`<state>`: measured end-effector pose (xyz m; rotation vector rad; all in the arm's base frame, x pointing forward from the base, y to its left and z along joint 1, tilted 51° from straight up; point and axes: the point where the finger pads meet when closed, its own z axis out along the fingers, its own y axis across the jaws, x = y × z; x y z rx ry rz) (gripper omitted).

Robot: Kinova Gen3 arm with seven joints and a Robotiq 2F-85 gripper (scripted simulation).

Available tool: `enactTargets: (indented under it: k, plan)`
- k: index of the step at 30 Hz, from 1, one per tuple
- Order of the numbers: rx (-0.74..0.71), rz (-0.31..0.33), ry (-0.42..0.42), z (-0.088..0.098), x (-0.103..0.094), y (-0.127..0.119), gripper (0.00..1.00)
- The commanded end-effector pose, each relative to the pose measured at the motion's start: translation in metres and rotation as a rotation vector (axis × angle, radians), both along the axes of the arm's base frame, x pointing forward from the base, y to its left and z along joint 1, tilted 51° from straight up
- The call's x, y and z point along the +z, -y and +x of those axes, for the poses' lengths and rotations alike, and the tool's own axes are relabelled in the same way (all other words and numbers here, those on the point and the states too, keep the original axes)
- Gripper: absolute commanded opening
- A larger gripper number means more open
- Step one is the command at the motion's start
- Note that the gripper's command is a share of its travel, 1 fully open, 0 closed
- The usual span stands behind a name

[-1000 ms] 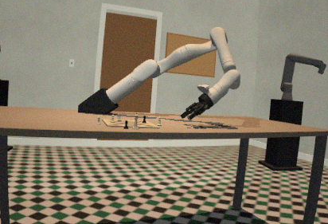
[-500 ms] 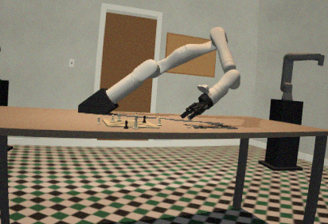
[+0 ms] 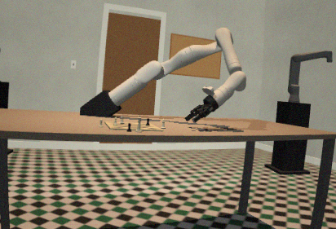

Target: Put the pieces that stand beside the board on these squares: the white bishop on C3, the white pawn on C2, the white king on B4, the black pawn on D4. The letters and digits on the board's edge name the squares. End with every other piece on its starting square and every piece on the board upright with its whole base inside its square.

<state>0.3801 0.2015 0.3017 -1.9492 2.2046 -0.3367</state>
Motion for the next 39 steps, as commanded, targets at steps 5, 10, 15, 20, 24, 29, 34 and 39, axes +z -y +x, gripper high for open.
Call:
enactTargets:
  k: [5, 10, 15, 20, 24, 29, 34, 39]
  plan:
    - [-0.001, 0.001, 0.001, 0.0, 0.001, 0.0, 1.0]
    - [-0.001, 0.001, 0.001, 0.0, 0.001, 0.0, 1.0]
    - [-0.001, 0.001, 0.001, -0.001, 0.003, 0.003, 1.0]
    - [-0.001, 0.001, 0.001, -0.006, 0.017, 0.02, 1.0]
    - [-0.001, 0.001, 0.001, -0.009, 0.025, 0.03, 1.0]
    - [-0.001, 0.001, 0.001, -0.017, 0.046, 0.054, 1.0]
    - [-0.001, 0.001, 0.001, -0.021, 0.056, 0.066, 1.0]
    - [-0.001, 0.001, 0.001, -0.021, 0.057, 0.067, 1.0]
